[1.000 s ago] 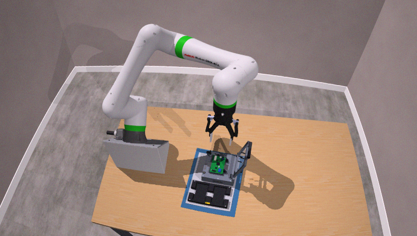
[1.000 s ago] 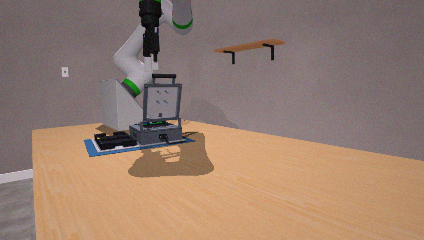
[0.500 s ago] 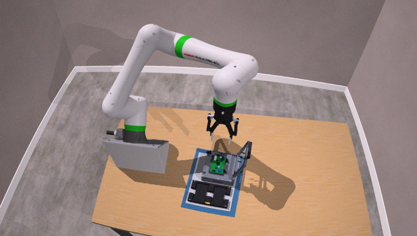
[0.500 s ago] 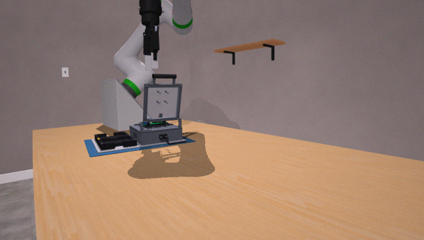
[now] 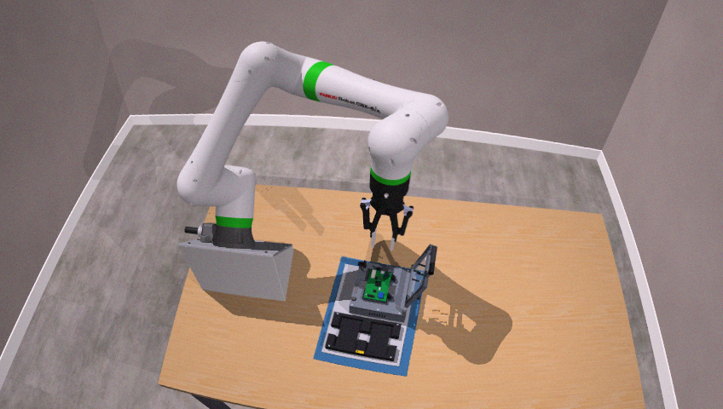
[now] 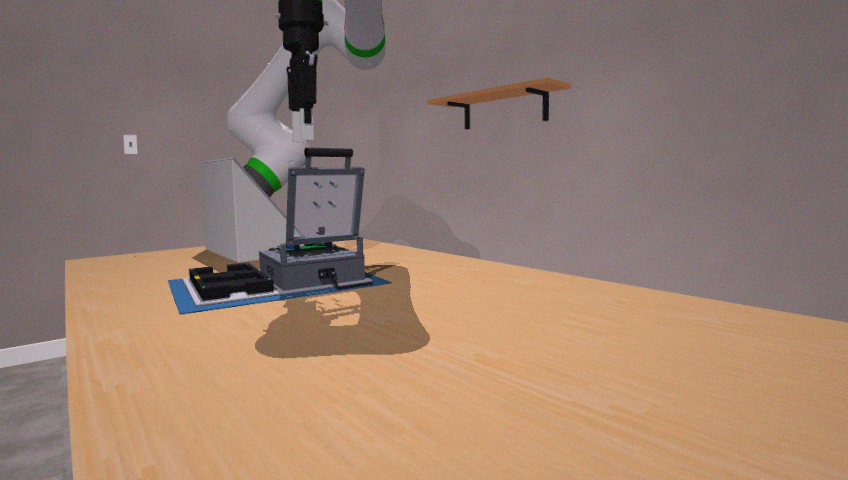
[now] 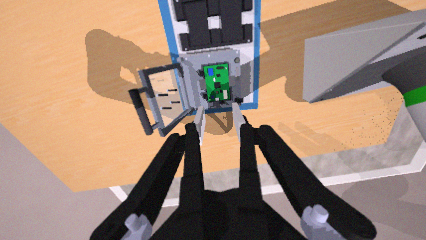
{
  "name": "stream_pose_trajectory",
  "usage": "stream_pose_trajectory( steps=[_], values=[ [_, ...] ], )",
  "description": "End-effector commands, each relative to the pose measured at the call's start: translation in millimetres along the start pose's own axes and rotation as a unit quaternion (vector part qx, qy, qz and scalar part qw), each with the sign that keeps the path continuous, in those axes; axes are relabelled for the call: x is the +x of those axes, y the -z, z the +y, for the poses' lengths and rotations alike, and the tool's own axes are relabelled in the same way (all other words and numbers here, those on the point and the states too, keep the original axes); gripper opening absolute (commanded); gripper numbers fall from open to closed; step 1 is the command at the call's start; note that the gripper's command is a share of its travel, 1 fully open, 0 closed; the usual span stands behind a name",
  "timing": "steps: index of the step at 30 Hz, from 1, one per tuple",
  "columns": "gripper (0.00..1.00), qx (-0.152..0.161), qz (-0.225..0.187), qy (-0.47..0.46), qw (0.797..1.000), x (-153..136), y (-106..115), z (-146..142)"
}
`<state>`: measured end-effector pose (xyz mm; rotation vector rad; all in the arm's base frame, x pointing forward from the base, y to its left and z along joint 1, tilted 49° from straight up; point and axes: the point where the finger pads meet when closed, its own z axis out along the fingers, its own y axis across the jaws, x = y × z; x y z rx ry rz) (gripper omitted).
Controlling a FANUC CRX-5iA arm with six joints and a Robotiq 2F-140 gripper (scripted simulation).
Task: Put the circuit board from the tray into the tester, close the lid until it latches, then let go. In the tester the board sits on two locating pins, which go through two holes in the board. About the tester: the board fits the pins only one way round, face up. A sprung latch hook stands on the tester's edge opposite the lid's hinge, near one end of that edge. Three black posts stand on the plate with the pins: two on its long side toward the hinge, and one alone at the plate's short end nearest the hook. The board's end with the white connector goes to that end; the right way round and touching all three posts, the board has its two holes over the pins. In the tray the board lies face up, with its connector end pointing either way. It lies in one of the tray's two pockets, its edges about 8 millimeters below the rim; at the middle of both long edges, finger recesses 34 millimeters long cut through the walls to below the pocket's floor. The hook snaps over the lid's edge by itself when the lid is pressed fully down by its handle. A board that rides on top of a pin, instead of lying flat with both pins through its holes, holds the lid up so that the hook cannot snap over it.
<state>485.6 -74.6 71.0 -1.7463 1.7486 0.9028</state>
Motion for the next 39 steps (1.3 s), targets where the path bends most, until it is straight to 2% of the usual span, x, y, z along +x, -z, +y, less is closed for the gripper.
stream_pose_trajectory(
  steps=[1,20,28,39],
  values=[
    [0.3,0.0,0.0,0.0,1.0,0,0,0],
    [0.3,0.0,0.0,0.0,1.0,0,0,-1],
    [0.3,0.0,0.0,0.0,1.0,0,0,-10],
    [0.3,0.0,0.0,0.0,1.0,0,0,-66]
  ],
)
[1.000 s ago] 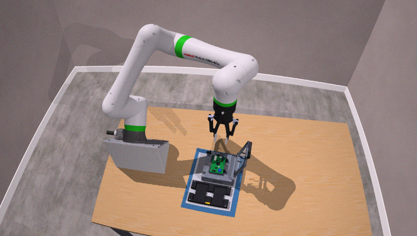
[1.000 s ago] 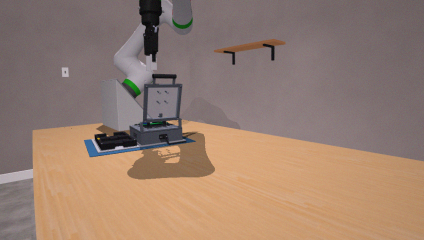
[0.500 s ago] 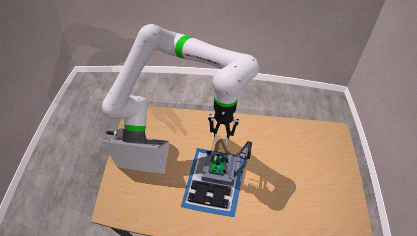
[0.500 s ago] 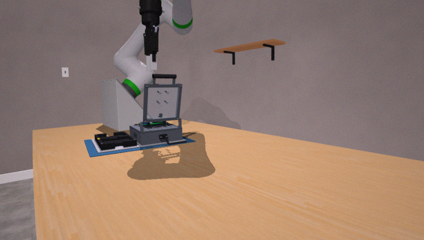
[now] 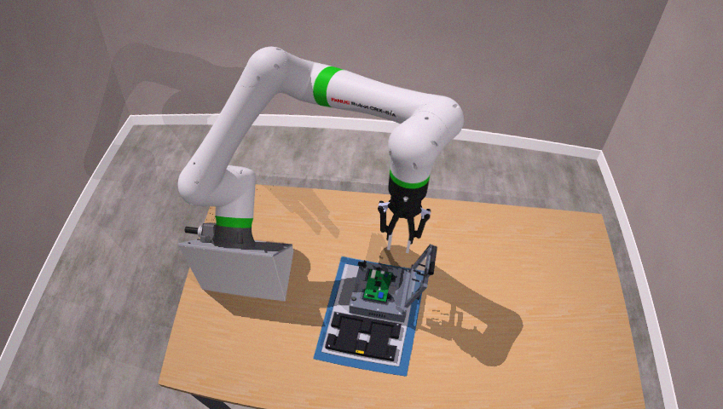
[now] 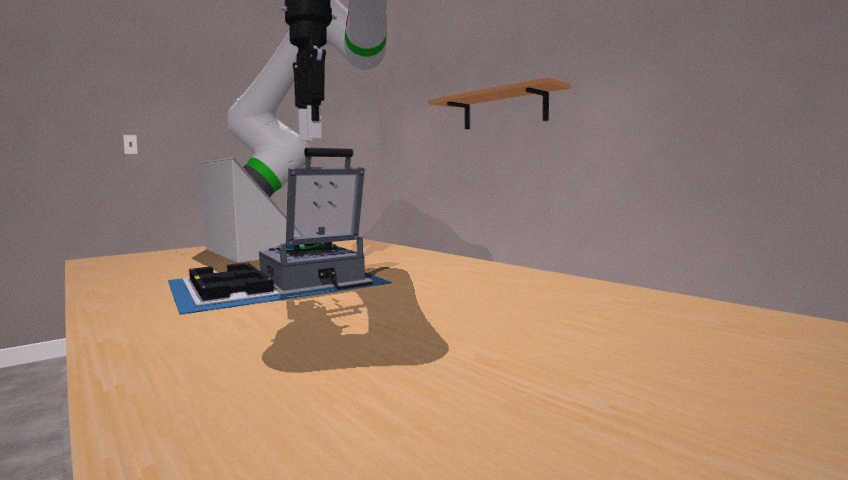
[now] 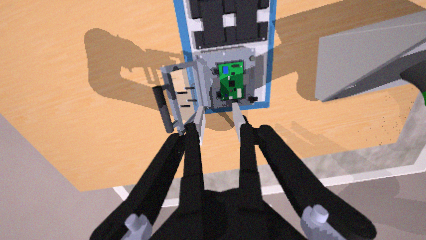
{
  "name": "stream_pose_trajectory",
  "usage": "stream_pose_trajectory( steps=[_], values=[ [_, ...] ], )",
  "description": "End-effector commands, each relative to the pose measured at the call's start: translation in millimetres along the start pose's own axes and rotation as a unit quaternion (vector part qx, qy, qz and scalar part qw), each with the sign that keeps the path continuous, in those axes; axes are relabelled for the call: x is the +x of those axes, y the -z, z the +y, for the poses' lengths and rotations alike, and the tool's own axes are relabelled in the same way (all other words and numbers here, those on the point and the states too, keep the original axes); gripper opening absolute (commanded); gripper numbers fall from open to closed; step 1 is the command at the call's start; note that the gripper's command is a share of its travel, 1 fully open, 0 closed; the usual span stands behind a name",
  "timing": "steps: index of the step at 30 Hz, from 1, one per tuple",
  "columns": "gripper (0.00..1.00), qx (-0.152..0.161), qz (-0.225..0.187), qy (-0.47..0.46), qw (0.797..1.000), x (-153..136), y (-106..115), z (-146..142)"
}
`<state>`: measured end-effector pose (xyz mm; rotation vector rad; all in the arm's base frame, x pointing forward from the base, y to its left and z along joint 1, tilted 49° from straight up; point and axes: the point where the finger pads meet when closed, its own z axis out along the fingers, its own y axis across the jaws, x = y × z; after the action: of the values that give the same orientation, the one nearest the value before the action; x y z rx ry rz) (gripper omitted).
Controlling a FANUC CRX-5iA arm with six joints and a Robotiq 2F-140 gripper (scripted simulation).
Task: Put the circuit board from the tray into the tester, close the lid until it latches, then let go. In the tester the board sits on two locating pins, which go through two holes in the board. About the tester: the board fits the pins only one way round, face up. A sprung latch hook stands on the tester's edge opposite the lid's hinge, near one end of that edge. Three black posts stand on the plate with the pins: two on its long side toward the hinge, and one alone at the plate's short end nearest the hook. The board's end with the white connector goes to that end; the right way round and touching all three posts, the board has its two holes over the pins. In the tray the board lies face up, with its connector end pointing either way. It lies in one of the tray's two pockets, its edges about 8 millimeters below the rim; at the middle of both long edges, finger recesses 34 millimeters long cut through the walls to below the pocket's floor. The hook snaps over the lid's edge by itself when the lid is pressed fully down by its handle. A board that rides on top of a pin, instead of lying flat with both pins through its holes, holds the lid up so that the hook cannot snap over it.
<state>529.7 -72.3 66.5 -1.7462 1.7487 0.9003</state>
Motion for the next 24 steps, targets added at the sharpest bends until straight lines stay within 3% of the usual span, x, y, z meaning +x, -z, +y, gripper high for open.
stream_pose_trajectory(
  steps=[1,15,24],
  values=[
    [0.3,-0.001,0.0,0.0,1.0,0,0,-28],
    [0.3,-0.001,0.0,0.0,1.0,0,0,-88],
    [0.3,-0.001,0.0,0.0,1.0,0,0,-102]
  ],
)
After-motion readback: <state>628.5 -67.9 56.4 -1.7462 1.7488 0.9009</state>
